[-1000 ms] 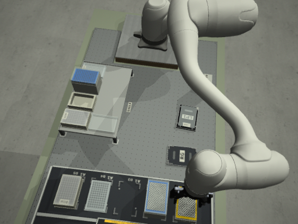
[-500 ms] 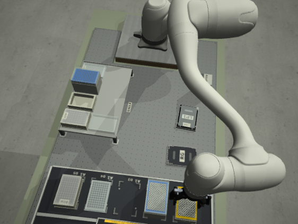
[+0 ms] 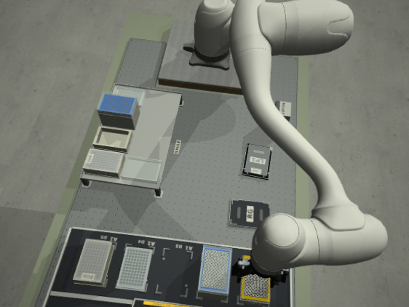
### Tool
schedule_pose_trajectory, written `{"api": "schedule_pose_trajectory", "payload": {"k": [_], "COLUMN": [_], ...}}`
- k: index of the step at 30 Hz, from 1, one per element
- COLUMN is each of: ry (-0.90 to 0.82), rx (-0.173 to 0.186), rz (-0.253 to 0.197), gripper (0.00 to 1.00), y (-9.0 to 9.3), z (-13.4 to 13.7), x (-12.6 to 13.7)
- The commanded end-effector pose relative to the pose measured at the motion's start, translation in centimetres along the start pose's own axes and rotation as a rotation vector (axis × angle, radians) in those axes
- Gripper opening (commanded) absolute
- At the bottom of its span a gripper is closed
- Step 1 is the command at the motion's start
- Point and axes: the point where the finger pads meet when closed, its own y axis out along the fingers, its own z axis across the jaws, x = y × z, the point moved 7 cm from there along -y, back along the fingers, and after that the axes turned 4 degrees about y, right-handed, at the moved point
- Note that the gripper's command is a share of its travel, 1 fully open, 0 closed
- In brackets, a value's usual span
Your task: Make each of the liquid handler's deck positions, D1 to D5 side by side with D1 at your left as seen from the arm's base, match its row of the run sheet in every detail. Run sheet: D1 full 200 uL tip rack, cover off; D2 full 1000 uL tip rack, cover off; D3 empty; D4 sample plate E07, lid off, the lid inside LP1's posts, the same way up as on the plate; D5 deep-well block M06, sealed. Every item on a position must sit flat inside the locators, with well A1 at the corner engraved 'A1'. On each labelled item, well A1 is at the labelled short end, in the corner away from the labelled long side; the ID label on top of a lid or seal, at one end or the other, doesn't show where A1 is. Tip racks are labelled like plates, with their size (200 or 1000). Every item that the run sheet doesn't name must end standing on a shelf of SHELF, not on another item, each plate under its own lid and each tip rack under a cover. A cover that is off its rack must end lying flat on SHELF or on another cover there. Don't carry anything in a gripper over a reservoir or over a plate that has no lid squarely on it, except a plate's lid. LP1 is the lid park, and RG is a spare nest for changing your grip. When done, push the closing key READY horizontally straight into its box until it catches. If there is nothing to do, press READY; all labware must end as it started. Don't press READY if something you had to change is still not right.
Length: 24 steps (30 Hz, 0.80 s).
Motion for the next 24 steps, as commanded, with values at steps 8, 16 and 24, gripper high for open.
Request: {"api": "schedule_pose_trajectory", "payload": {"k": [8,16,24], "ry": [0.000,0.000,0.000], "rx": [0.001,0.001,0.001], "rz": [-0.002,-0.002,-0.002], "gripper": [0.66,0.66,0.10], "y": [1.2,1.2,1.2], "z": [0.0,0.0,0.0], "x": [0.0,0.0,0.0]}}
